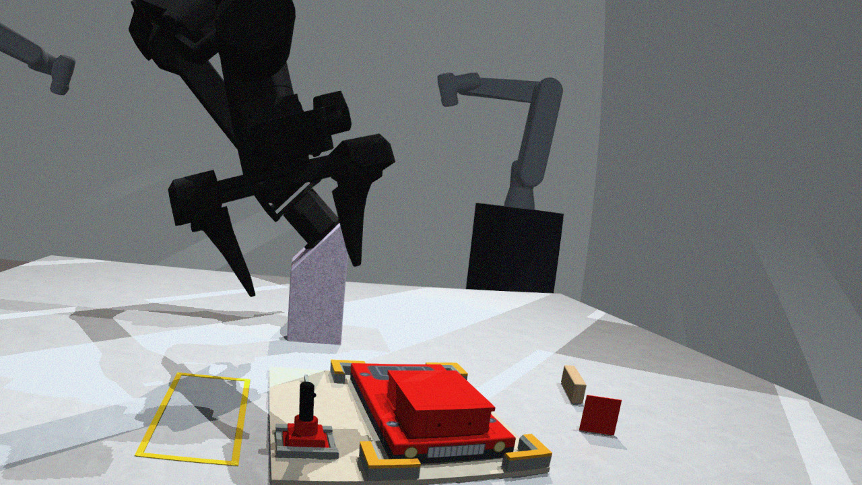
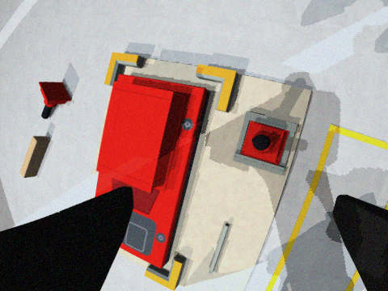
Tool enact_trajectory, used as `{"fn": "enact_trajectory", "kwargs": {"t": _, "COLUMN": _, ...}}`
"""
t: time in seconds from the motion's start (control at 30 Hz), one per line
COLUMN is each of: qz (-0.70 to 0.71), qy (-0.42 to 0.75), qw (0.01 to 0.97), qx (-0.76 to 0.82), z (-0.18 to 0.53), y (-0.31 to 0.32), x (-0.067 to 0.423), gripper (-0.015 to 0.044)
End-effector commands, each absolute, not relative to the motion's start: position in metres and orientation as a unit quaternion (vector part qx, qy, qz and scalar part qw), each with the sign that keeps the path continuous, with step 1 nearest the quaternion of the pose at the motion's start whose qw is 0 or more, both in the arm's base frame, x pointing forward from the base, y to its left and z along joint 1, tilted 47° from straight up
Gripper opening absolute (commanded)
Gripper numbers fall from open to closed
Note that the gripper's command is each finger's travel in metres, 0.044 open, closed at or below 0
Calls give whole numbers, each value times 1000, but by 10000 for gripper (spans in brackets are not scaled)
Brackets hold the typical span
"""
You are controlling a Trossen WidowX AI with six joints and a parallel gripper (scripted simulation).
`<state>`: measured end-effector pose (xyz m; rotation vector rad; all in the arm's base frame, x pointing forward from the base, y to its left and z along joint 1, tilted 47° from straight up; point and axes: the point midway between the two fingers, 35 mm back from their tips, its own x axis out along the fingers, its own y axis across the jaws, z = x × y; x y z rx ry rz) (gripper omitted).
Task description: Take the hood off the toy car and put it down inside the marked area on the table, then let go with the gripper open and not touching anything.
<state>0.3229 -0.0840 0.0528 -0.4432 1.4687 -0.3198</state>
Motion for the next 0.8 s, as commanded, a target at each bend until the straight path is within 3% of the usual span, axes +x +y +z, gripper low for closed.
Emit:
{"fn": "enact_trajectory", "kwargs": {"t": 0.0, "qz": -175, "qy": 677, "qw": 688, "qx": -194, "z": 34, "y": -74, "x": 331, "gripper": 440}}
{"fn": "enact_trajectory", "kwargs": {"t": 0.77, "qz": -330, "qy": 680, "qw": 615, "qx": -224, "z": -66, "y": -18, "x": 341, "gripper": 440}}
